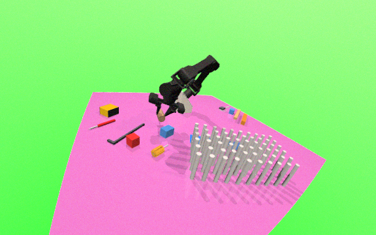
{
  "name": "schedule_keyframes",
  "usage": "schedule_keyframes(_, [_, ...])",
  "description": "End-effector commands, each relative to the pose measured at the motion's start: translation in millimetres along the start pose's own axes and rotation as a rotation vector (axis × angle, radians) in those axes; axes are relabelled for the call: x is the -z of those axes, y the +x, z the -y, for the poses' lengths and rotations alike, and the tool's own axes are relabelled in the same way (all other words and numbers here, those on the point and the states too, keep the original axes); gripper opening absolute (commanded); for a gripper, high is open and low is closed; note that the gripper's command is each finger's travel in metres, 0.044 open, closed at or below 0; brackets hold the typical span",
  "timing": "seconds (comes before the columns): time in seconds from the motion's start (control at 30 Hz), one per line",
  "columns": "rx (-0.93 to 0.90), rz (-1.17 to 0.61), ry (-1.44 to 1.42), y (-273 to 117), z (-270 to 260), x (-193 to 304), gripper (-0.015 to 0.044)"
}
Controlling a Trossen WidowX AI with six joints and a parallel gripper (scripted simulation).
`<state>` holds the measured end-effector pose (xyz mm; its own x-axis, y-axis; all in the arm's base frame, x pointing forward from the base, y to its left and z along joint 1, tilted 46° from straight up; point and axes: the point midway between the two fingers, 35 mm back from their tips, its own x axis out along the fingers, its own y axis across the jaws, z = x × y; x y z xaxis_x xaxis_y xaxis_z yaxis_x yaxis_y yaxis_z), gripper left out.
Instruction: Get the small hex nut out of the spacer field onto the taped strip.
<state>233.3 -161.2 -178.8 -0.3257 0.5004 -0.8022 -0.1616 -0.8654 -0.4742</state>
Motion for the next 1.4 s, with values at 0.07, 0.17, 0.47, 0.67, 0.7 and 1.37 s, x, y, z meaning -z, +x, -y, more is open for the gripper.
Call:
schedule_keyframes(0.07, [0.004,0.004,0.006,8.2,3.4,-0.2,0.0000])
schedule_keyframes(0.17, [0.005,0.004,0.006,11.2,4.5,0.2,0.0000])
schedule_keyframes(0.47, [0.005,0.004,0.005,20.1,7.8,1.2,0.0000])
schedule_keyframes(0.67, [0.006,0.004,0.005,26.0,10.1,1.6,0.0000])
schedule_keyframes(0.7, [0.006,0.005,0.005,27.0,10.5,1.7,0.0000])
schedule_keyframes(1.37, [0.008,0.006,0.005,45.0,17.7,2.1,0.0000])
